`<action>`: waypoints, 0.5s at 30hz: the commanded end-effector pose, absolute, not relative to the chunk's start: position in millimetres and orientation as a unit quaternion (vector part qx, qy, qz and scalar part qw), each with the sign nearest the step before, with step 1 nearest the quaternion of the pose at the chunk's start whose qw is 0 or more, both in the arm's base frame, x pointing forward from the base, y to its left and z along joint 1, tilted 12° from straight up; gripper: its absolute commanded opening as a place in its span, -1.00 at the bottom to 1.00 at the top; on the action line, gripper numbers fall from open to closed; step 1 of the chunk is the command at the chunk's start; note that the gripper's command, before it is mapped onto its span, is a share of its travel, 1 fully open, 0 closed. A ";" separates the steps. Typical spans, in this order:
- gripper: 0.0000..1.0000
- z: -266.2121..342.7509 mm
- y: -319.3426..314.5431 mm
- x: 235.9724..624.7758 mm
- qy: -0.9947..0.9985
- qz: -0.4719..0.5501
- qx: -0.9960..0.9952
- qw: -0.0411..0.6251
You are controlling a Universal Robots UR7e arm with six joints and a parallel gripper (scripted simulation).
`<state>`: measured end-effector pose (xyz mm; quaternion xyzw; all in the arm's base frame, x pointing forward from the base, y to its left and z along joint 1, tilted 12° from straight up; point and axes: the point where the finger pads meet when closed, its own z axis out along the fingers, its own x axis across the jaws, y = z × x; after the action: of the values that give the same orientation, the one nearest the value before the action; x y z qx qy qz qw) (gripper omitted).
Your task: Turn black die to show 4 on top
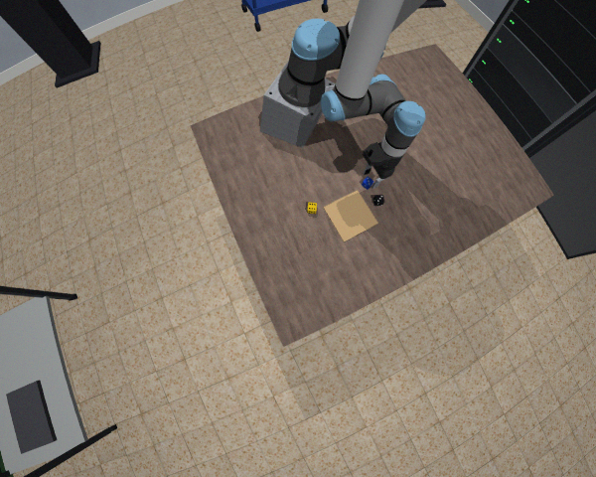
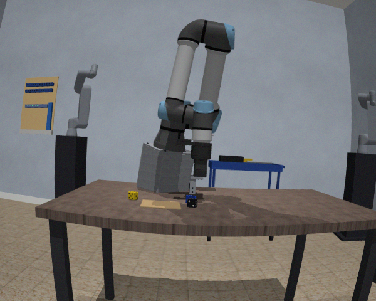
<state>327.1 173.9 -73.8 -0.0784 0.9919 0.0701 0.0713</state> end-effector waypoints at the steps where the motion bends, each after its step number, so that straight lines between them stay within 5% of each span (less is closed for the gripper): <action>1: 1.00 -72.4 174.7 329.7 0.992 0.070 -0.079 0.074; 15: 1.00 -71.2 176.0 336.4 0.992 0.070 -0.079 0.074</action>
<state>327.8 174.1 -73.7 -0.0784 0.9919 0.0701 0.0711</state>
